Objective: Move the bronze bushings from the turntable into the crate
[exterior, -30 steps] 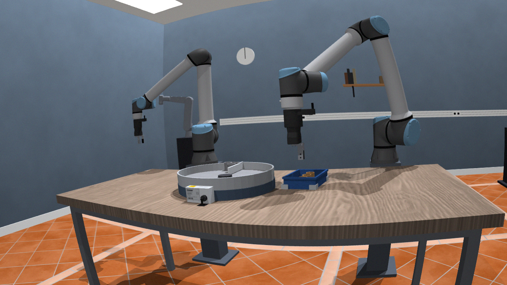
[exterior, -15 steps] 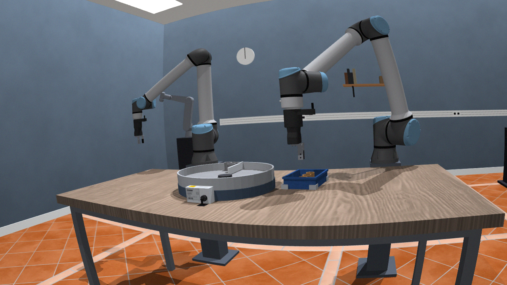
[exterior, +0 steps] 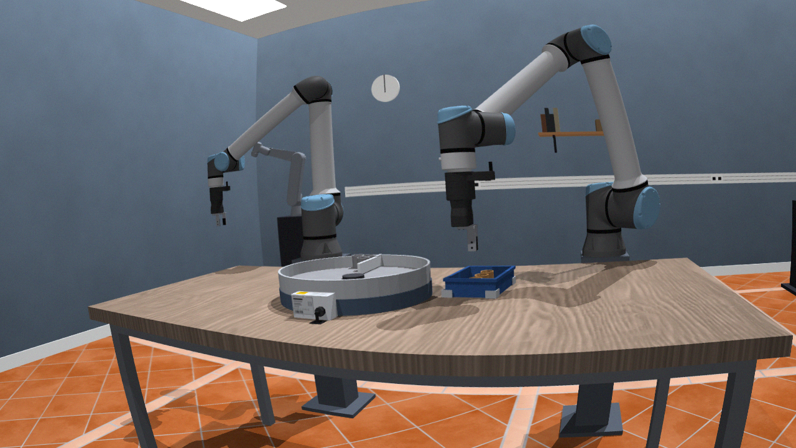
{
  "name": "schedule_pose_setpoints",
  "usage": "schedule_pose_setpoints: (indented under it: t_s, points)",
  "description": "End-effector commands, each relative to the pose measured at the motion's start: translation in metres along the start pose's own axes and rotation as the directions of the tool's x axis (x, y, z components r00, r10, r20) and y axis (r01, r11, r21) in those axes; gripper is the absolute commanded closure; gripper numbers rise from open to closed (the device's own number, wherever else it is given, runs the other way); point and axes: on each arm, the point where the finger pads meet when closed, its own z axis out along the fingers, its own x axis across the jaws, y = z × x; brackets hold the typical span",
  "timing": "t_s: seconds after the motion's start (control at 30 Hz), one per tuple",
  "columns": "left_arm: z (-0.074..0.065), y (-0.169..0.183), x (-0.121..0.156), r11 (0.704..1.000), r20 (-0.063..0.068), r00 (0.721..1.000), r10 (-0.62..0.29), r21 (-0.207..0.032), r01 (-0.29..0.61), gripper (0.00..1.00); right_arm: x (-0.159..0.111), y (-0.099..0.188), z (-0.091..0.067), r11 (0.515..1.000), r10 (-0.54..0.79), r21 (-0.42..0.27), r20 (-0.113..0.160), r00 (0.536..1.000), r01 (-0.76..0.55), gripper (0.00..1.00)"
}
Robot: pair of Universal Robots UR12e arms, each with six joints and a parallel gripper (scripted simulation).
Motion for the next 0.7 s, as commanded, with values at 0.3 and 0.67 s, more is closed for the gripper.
schedule_pose_setpoints:
  t_s: [0.3, 0.67]
  points:
    - [-0.001, 0.001, 0.001, 1.000, -0.002, 1.000, 0.000, -0.002, 0.000, 0.62, 0.000, 0.001, -0.001, 1.000, 0.000, -0.002, 0.000, 1.000, 0.000, 0.00]
    - [-0.024, 0.001, 0.001, 1.000, -0.002, 1.000, 0.000, -0.002, 0.000, 0.00, 0.000, 0.001, -0.001, 1.000, 0.000, -0.002, 0.000, 1.000, 0.000, 0.00]
